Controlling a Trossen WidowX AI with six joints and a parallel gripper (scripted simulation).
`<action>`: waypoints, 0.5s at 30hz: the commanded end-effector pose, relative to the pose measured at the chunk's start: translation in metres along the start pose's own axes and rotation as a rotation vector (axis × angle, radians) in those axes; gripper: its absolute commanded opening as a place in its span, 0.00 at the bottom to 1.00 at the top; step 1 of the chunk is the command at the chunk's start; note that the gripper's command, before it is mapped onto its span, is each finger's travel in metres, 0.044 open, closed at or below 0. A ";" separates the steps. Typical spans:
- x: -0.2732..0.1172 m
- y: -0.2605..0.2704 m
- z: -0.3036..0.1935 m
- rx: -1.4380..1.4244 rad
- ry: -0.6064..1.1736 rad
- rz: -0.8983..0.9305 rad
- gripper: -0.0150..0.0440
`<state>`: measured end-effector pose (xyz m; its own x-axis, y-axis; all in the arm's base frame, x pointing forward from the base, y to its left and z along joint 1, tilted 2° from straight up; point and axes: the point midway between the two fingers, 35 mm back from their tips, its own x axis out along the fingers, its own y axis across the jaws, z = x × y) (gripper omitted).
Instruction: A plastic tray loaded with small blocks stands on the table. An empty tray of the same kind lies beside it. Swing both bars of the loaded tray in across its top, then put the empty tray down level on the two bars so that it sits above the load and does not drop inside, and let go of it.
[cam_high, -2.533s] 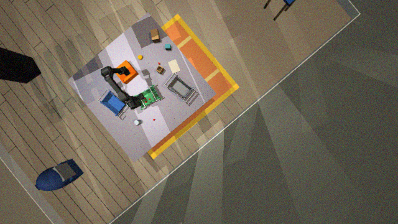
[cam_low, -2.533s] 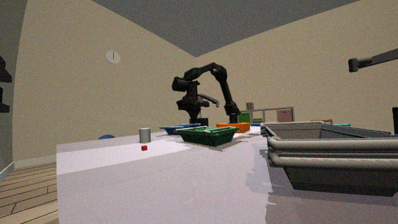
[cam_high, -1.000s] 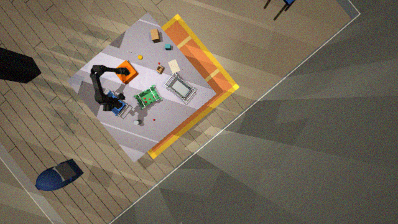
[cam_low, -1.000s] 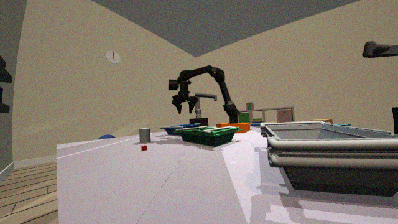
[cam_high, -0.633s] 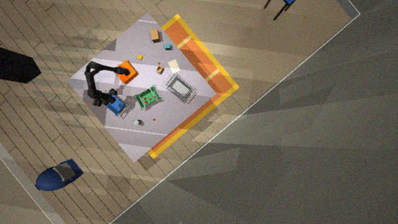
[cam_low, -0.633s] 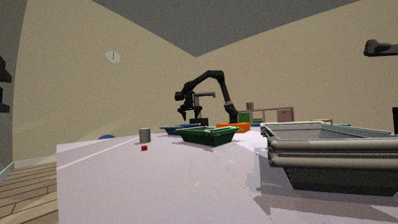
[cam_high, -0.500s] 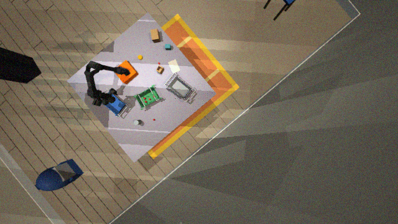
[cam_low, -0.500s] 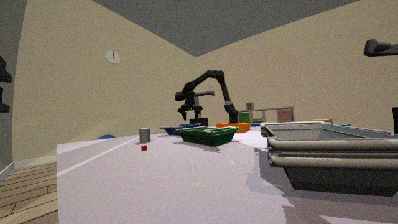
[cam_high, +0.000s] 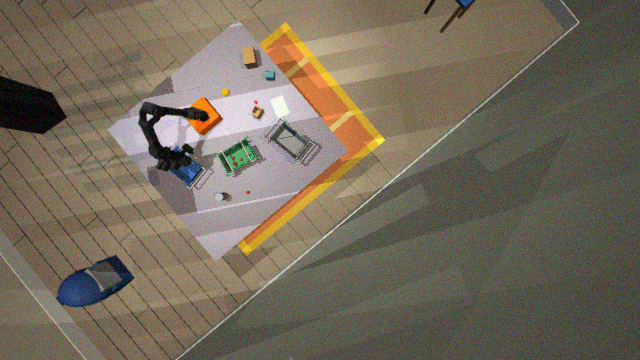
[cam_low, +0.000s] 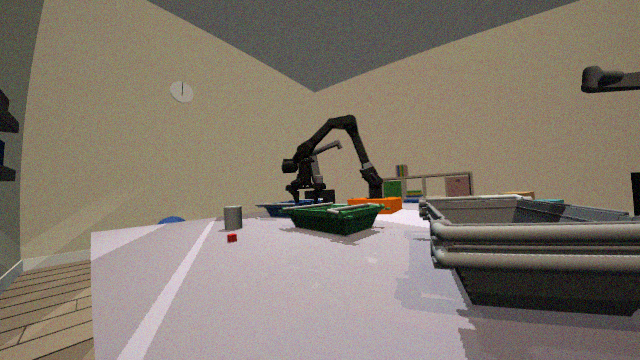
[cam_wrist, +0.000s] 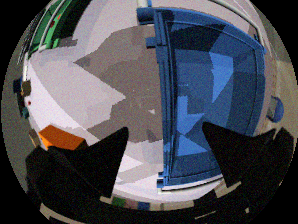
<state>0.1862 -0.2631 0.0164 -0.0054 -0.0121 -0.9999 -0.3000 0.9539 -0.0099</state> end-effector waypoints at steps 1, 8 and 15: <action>0.024 0.002 -0.001 -0.006 0.004 0.002 1.00; 0.031 0.003 -0.002 -0.006 0.004 0.002 1.00; 0.031 0.003 -0.002 -0.006 0.004 0.002 0.85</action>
<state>0.1838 -0.2603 -0.0143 -0.0083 -0.0079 -0.9999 -0.3001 0.9539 -0.0051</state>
